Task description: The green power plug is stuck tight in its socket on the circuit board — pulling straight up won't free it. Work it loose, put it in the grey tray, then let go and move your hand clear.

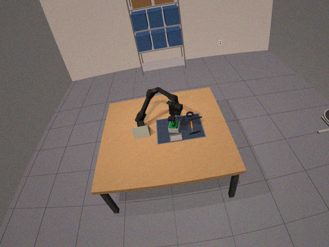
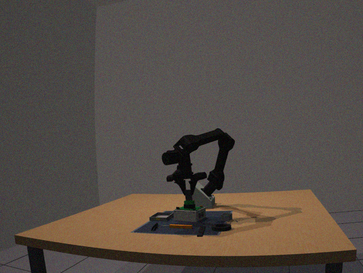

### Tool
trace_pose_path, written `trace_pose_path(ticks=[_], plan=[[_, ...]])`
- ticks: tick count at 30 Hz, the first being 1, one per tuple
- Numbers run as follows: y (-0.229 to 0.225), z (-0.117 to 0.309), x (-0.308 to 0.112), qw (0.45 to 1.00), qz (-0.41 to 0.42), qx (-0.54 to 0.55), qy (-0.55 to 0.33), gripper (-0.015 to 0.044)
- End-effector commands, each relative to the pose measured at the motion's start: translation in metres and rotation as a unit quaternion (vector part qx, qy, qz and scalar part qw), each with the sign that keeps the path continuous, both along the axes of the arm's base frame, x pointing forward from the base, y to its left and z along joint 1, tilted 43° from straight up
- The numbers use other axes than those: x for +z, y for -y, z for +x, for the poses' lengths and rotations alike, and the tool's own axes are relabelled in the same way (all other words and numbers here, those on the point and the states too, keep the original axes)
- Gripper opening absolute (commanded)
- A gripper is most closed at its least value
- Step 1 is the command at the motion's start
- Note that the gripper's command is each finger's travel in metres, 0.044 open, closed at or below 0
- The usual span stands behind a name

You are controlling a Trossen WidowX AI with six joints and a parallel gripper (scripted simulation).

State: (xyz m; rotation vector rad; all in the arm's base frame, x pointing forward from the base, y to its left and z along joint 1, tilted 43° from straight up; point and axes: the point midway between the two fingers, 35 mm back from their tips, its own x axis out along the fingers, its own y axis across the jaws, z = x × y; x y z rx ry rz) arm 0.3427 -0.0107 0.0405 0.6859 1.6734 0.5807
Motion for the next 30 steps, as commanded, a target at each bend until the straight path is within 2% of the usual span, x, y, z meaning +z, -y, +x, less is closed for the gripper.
trace_pose_path(ticks=[1,5,8,17,21,30], plan=[[0.010,0.002,0.018,0.998,-0.059,-0.007,0.009,0.0000],[0.006,0.003,0.024,0.995,-0.098,0.001,0.009,0.0000],[0.007,0.003,0.024,0.995,-0.096,0.001,0.009,0.0000],[0.022,0.000,0.012,1.000,0.015,-0.021,0.010,0.0000],[0.025,0.000,0.010,0.999,0.034,-0.025,0.010,0.0000],[0.013,0.003,0.024,0.997,-0.070,-0.005,0.009,0.0000]])
